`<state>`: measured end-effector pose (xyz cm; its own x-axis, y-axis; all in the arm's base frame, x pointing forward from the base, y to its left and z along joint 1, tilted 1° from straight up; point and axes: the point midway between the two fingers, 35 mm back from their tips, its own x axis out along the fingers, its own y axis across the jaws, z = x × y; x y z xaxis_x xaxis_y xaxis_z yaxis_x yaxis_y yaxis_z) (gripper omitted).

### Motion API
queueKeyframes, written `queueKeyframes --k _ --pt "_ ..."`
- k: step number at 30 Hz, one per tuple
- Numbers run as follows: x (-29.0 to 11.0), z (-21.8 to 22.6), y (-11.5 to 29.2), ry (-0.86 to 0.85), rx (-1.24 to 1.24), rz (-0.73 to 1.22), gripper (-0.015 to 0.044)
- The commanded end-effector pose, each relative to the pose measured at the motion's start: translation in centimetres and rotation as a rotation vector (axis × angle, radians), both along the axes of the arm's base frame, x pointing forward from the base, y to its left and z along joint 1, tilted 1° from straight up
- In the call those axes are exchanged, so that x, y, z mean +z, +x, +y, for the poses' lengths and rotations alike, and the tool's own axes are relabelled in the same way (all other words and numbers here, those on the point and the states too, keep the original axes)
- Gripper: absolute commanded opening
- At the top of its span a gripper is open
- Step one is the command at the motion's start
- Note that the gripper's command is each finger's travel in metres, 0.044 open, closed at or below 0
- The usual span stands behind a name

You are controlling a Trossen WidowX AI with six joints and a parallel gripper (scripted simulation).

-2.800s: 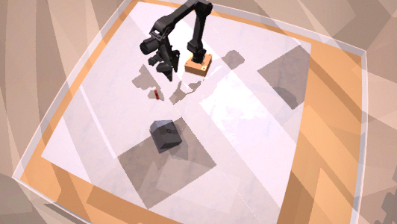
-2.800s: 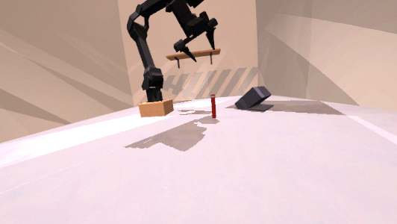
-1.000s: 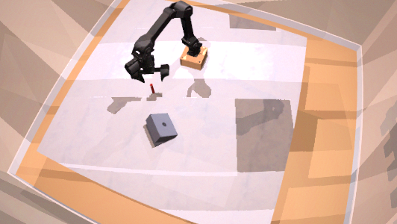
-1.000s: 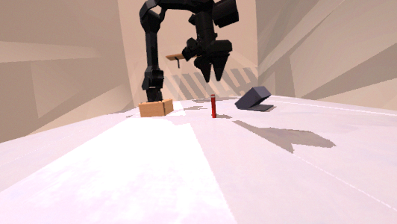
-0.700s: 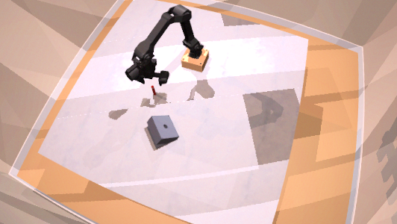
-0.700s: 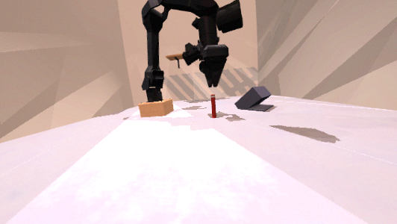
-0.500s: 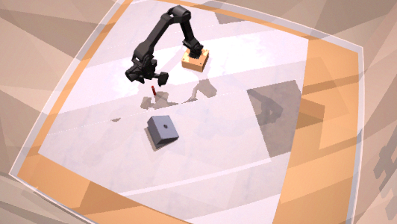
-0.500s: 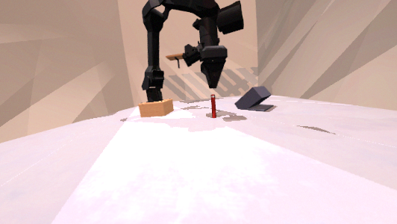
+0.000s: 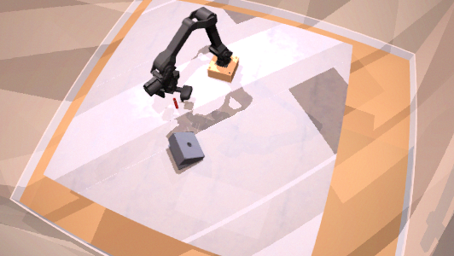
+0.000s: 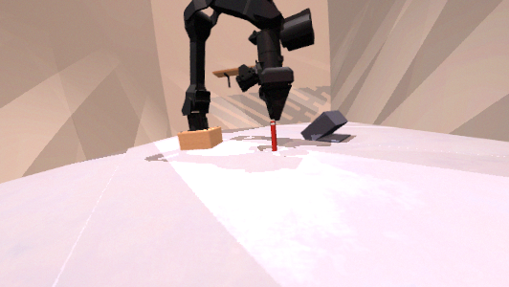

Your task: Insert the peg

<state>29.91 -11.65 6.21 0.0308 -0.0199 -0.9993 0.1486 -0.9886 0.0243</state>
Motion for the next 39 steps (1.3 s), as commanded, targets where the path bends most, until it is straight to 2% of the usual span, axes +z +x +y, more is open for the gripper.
queueKeyframes --k 1,27,39 --pt "-0.8 0.0 -0.1 -0.001 -0.005 0.005 0.044" --pt "-4.6 0.0 -0.3 -0.001 -0.005 0.006 0.044" --pt "-4.3 0.0 -0.1 0.001 -0.003 0.002 0.0125"
